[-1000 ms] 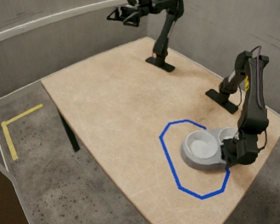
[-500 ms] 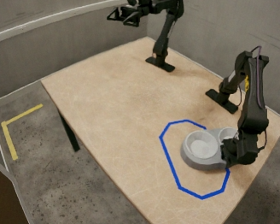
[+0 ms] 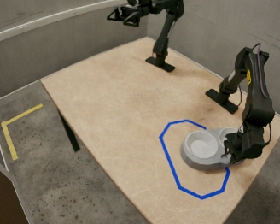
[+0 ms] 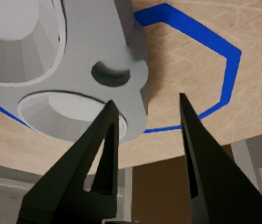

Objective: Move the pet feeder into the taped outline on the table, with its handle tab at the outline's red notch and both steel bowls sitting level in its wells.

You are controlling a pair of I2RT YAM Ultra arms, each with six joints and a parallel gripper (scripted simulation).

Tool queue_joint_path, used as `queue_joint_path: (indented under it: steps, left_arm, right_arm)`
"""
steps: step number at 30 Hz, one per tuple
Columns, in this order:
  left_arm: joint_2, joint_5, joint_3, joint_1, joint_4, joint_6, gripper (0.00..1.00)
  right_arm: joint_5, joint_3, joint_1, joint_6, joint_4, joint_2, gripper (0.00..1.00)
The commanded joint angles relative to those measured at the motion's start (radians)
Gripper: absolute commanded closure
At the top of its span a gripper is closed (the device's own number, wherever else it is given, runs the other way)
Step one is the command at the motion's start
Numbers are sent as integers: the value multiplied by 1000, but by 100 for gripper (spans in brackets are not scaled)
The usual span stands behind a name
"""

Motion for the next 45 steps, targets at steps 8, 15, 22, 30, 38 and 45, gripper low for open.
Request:
queue_joint_path:
  steps: [8, 15, 22, 30, 38, 45]
  left_arm:
    - [-3, 1, 111, 6, -134, 0, 53]
    - [1, 1, 119, 8, -135, 2, 53]
    - [-5, 1, 117, 14, -137, 6, 70]
    - [3, 2, 93, 12, -139, 10, 70]
    - [-10, -3, 68, 13, -129, 169, 70]
    - [-5, -11, 67, 8, -98, 477, 70]
  right_arm:
    - [8, 32, 10, 10, -1, -25, 0]
    - [8, 32, 10, 10, -1, -25, 0]
    - [7, 26, 0, 16, 35, 33, 0]
    - [6, 1, 0, 15, 23, 8, 0]
    - [6, 1, 0, 15, 23, 8, 0]
    - [6, 1, 0, 15, 23, 8, 0]
